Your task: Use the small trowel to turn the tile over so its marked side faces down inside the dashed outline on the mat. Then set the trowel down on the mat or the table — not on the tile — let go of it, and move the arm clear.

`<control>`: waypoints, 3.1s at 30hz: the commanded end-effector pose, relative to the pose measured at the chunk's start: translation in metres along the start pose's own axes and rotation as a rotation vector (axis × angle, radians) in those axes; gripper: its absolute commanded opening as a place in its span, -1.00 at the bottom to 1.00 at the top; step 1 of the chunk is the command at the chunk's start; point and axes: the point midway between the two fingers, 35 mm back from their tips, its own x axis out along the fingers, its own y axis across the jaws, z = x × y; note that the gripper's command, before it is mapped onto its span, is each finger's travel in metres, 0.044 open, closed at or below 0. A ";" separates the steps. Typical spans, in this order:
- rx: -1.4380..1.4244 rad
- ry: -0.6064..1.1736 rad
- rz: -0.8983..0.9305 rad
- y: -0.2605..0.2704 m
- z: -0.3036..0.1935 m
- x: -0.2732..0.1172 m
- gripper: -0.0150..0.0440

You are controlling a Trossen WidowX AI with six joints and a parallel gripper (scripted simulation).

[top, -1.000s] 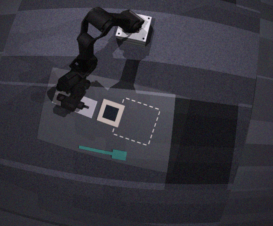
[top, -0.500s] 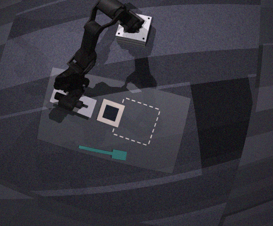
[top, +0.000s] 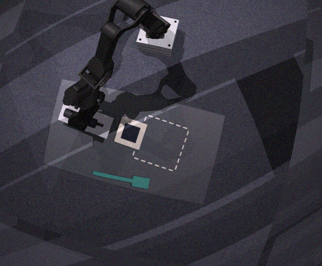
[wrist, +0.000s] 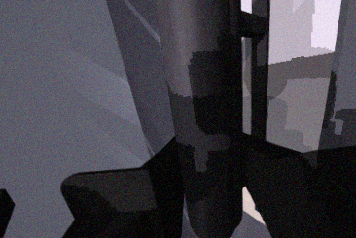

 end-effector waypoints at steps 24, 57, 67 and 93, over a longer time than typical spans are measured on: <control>-0.100 -0.052 0.018 -0.019 -0.010 0.006 -0.49; -0.099 -0.051 0.015 -0.041 -0.031 0.024 -0.49; -0.098 -0.050 0.016 -0.041 -0.047 0.024 -0.49; -0.018 0.018 0.016 -0.031 -0.056 0.013 -0.49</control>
